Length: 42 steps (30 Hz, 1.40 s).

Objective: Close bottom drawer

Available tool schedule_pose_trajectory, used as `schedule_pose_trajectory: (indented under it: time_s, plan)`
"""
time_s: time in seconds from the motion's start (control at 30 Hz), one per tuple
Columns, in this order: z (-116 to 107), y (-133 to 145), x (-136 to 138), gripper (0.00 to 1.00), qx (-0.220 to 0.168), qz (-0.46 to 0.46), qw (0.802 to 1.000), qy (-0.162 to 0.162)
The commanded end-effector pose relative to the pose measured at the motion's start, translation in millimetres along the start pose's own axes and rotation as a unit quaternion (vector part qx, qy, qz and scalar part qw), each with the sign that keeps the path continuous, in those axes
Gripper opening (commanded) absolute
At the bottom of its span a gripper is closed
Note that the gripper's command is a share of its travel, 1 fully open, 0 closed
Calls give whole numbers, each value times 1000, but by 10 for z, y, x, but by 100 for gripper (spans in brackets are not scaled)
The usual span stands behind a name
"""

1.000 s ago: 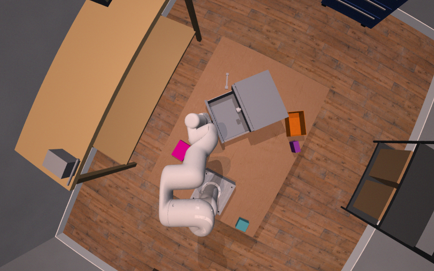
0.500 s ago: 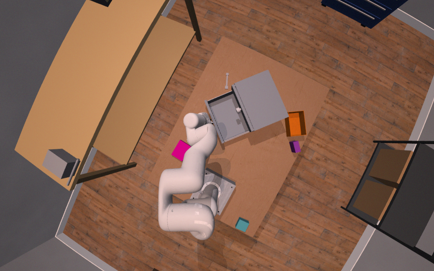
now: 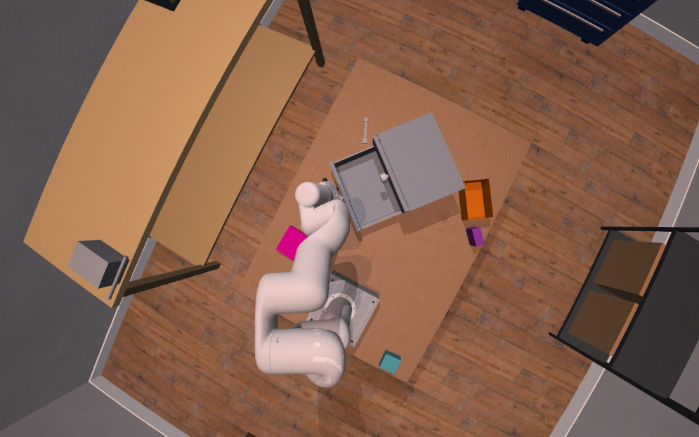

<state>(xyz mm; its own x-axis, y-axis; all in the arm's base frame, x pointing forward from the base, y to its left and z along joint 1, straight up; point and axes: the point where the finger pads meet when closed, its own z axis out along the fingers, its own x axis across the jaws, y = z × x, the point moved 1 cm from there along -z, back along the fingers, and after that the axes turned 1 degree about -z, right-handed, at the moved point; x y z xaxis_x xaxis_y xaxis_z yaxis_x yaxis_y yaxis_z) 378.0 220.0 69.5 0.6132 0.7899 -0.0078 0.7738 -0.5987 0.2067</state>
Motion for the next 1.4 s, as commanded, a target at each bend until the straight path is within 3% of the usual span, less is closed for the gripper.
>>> schedule_pose_trajectory:
  time_s: [0.0, 0.93, 1.37]
  plan:
    - [-14, 7, 14, 60, -1, 0, 1000, 2]
    - [9, 3, 15, 60, -1, 0, 1000, 2]
    - [145, -24, 16, 60, -1, 1, 1000, 2]
